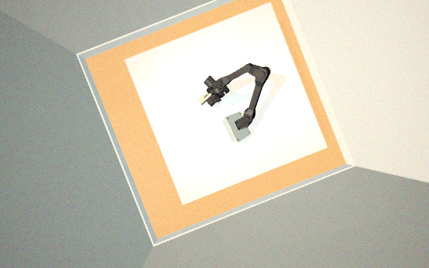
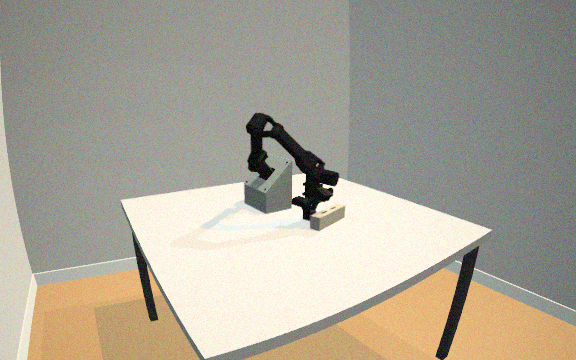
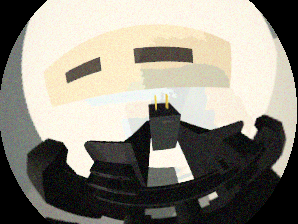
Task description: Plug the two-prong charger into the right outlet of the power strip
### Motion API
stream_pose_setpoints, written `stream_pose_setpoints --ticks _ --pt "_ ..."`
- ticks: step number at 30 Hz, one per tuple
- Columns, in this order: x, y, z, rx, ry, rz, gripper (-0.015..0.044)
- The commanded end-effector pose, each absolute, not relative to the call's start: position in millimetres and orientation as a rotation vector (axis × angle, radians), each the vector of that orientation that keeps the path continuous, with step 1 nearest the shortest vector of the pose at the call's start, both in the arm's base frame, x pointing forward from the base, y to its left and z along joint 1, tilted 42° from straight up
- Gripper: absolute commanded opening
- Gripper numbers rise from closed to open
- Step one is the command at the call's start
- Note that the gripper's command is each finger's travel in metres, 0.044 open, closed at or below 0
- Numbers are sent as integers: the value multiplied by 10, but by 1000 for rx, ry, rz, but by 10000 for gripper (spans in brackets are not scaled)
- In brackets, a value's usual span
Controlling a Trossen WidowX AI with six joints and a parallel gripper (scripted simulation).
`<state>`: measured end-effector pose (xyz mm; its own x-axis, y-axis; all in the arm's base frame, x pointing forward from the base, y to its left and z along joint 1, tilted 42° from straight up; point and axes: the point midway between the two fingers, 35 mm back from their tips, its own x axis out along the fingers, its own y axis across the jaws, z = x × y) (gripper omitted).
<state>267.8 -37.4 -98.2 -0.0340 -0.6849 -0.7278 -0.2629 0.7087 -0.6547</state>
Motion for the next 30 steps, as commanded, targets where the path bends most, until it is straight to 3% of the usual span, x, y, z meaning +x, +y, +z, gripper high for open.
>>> stream_pose_setpoints --ticks 1,30 --pt "2670 -368 -989 -780 1617 -402 0" --pt "2744 -348 -1003 -779 1616 -402 0"
